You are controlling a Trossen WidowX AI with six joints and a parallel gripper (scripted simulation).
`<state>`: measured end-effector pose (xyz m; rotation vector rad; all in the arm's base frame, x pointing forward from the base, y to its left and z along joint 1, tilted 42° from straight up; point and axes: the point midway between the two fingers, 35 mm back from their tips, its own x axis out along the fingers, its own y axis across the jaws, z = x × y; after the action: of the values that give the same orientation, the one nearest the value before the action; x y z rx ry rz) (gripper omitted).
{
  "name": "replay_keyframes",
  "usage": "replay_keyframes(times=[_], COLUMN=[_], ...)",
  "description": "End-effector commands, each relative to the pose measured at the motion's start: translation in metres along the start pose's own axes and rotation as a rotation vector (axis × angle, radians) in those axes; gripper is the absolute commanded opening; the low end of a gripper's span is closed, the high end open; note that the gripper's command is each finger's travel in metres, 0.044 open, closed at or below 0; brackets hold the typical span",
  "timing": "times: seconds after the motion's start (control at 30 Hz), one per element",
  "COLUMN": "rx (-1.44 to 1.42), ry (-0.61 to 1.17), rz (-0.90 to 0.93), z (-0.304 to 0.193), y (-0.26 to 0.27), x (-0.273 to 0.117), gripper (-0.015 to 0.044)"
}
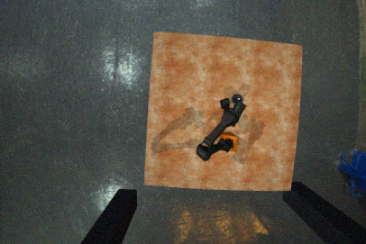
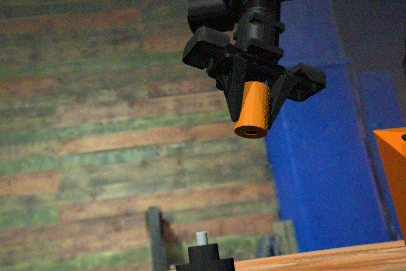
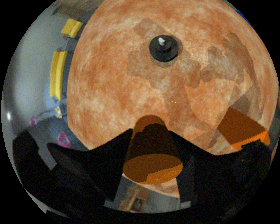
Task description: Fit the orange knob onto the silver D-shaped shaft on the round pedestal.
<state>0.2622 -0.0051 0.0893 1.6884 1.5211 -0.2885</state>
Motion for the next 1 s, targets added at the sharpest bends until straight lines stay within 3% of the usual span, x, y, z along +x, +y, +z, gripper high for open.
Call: replay_keyframes(times=[0.0, 0.97], rx=[0.004, 0.008], ry=[-0.001, -0.003], rz=[0.102, 0.676], z=[-0.002, -0.017], y=[0.002, 0.015], x=[-0.010, -0.064], gripper=[0.0000, 0.0000])
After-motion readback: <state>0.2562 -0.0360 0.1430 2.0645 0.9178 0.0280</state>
